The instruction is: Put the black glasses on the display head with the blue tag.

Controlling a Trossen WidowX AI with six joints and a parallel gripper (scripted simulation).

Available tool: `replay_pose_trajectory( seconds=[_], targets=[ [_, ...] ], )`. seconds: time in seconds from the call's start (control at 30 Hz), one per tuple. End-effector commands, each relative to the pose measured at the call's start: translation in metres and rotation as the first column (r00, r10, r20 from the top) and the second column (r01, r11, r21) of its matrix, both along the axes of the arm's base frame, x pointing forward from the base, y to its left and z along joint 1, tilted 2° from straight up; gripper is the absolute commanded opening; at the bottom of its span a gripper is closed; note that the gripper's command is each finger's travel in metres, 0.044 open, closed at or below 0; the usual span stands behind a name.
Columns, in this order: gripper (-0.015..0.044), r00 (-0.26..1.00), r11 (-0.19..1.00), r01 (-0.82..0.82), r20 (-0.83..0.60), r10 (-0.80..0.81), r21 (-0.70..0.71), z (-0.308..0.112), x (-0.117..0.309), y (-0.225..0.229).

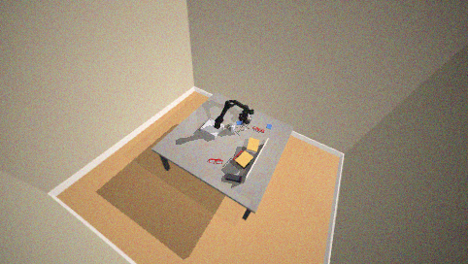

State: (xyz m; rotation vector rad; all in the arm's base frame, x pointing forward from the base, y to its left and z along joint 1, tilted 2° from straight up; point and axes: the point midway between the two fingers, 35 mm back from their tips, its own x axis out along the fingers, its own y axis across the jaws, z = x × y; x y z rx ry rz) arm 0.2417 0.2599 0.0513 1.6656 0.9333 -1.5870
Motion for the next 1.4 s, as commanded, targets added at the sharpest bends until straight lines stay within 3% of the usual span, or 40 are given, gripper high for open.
replay_pose_trajectory(
  seconds=[0.0, 1.37],
  targets=[
    [0.0, 1.0, 1.0, 0.001, 0.005, -0.001, 0.002, 0.001, 0.002, 0.004],
    [0.0, 1.0, 1.0, 0.001, 0.006, -0.001, 0.003, 0.002, 0.008, 0.02]
  ],
)
